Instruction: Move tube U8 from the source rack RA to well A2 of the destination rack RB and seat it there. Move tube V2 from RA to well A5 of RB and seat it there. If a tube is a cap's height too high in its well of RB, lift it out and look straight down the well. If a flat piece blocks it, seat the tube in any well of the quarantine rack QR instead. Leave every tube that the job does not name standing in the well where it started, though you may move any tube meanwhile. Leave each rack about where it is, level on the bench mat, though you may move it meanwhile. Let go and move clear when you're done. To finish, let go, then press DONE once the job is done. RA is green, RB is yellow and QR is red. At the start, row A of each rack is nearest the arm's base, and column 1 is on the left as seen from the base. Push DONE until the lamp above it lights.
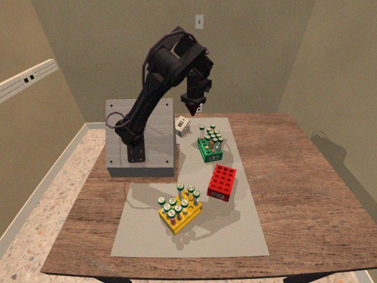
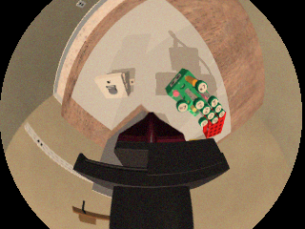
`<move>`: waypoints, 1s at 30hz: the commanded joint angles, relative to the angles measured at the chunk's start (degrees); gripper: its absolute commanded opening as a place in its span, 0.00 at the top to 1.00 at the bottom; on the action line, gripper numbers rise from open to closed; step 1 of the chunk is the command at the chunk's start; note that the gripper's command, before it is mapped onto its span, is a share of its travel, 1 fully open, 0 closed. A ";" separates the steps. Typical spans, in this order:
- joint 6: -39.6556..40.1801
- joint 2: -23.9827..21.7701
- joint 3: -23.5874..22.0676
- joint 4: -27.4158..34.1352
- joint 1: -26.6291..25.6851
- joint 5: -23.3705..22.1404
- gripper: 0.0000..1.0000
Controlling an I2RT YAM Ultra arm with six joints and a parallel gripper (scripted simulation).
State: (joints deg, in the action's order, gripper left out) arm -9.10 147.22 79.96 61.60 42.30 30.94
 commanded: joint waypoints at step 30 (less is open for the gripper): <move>-5.99 4.25 4.52 -0.12 6.87 -4.45 1.00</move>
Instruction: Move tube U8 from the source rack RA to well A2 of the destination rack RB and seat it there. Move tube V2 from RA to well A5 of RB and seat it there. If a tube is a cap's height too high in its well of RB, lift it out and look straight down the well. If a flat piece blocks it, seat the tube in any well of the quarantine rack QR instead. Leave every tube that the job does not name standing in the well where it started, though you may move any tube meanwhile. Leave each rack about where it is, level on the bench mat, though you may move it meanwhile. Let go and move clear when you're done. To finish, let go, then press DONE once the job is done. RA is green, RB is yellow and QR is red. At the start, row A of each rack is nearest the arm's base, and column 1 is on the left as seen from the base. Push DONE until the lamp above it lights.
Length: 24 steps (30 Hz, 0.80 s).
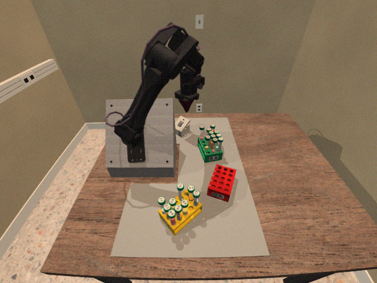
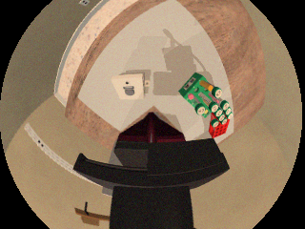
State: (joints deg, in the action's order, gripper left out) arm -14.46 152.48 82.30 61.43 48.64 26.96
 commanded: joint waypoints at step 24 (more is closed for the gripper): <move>-2.86 2.08 2.44 -0.90 3.59 -2.48 1.00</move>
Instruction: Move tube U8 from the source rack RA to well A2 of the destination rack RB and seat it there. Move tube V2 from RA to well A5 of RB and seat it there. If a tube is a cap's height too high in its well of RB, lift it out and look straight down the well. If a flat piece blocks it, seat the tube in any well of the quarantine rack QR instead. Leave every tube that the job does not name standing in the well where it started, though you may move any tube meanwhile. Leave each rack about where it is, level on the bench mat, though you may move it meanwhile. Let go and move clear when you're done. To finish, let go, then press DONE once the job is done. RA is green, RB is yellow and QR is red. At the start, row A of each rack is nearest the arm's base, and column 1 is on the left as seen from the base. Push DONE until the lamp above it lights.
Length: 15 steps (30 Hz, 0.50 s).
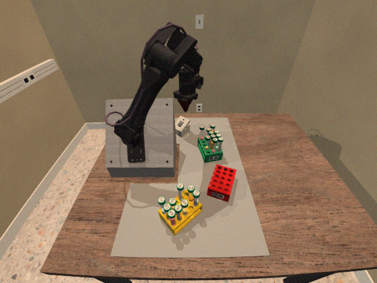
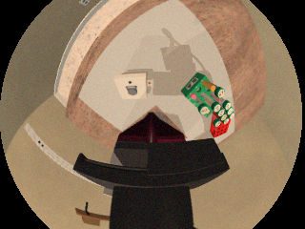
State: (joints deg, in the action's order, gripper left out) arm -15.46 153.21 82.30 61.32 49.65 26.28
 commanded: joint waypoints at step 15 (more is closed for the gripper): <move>-5.89 3.42 4.60 0.03 6.77 -5.11 1.00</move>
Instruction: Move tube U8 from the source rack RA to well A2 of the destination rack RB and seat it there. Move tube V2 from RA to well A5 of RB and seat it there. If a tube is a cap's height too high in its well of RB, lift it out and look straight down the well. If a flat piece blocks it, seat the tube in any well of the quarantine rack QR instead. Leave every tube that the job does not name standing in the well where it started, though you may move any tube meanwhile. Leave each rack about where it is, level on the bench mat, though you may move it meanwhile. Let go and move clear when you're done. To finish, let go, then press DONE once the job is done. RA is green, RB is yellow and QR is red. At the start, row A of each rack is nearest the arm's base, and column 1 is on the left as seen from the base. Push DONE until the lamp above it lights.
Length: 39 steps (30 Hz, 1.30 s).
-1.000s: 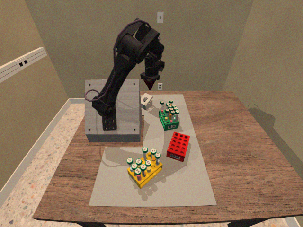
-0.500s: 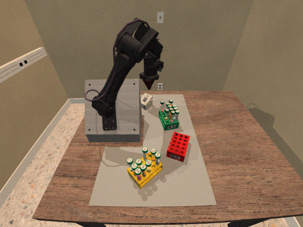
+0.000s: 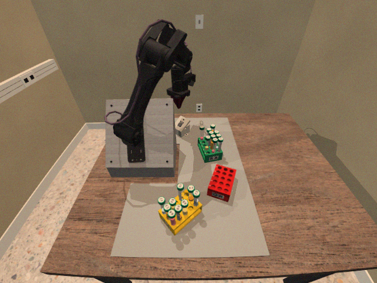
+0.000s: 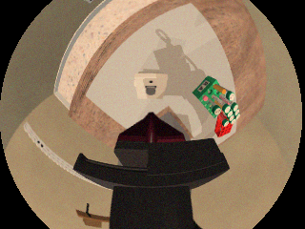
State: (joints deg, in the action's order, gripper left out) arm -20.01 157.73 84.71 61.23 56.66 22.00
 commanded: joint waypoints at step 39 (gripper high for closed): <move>-1.61 -2.81 -2.37 -1.62 0.76 -0.65 1.00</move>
State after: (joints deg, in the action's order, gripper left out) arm -20.99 156.35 83.70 60.71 56.42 21.52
